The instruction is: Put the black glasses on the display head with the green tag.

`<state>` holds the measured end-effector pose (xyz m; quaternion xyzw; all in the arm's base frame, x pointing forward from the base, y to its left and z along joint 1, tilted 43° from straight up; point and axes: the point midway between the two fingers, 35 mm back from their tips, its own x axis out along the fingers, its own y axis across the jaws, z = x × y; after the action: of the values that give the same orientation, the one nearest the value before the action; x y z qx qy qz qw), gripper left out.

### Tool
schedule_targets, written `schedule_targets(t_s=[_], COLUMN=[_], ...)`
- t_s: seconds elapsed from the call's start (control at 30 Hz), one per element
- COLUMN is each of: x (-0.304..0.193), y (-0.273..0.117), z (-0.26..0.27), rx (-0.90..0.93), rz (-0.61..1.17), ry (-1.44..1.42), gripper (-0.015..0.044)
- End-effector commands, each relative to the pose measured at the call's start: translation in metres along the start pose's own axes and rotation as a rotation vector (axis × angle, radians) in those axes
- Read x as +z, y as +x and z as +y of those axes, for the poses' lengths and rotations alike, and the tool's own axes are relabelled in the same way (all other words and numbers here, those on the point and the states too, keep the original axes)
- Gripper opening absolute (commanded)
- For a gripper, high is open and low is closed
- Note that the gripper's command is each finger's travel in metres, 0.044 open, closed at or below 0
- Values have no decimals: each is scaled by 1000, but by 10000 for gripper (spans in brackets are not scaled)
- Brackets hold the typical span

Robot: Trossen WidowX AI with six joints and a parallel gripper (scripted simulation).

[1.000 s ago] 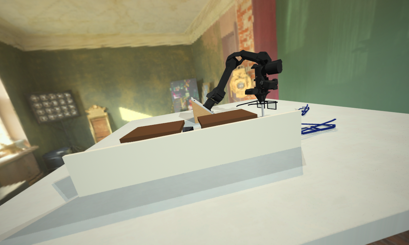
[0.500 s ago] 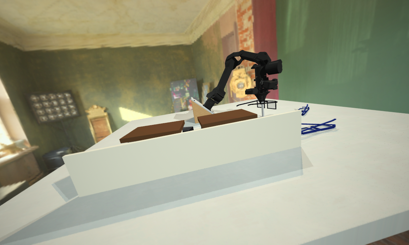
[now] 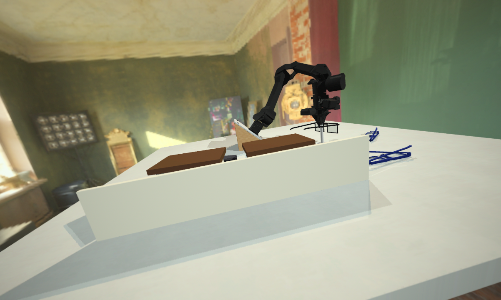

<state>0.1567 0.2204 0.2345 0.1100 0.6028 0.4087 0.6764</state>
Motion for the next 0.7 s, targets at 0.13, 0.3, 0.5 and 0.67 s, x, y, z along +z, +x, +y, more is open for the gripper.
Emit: schedule_targets(t_s=[0.13, 0.3, 0.5, 0.67], x=[-6, -9, -13, -16], y=[-1, -1, -1, -1], z=[5, 7, 9, 11], rx=[4, 5, 5, 5], rz=[-1, -1, -1, 0], ry=[-4, -4, -4, -4], gripper=[0, 0, 0, 0])
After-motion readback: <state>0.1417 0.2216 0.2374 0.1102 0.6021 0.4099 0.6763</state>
